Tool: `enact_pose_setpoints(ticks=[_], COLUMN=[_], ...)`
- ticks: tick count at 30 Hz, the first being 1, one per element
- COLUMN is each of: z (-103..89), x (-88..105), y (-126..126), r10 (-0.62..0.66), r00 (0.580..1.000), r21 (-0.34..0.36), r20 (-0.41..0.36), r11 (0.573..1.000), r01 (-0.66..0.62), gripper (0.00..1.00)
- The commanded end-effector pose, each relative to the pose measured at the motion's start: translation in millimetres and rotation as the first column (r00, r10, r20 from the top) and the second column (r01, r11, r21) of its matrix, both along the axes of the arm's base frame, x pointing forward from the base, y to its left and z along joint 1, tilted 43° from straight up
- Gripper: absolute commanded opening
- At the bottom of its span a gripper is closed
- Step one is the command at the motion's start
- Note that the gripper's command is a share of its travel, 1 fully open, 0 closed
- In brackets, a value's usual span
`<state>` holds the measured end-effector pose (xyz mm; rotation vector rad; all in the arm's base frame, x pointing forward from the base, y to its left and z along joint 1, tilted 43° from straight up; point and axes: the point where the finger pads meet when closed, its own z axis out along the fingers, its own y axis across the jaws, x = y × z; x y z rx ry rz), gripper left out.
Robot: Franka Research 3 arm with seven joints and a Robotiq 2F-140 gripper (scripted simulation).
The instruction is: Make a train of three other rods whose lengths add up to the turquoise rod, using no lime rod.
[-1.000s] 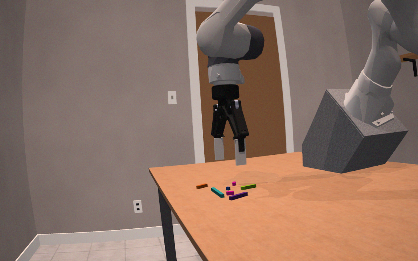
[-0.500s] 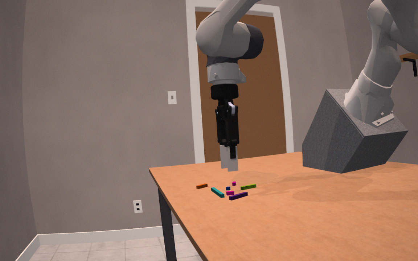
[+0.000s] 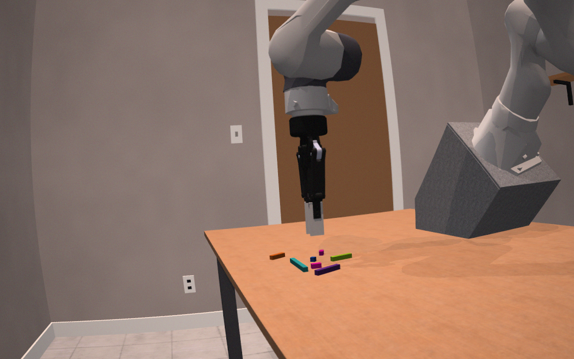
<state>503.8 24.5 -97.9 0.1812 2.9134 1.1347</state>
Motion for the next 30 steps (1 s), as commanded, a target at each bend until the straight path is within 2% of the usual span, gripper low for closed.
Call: enact_pose_setpoints(ticks=[1, 30], z=[-0.1, -8.6], x=[-0.5, 0.5], y=[0.1, 7.7], r10=[-0.006, -0.005], r00=[1.0, 1.0], r21=[0.002, 0.001], r20=[-0.01, -0.008], r11=[1.0, 1.0], r01=[0.007, 0.005], gripper=[0.15, 0.15])
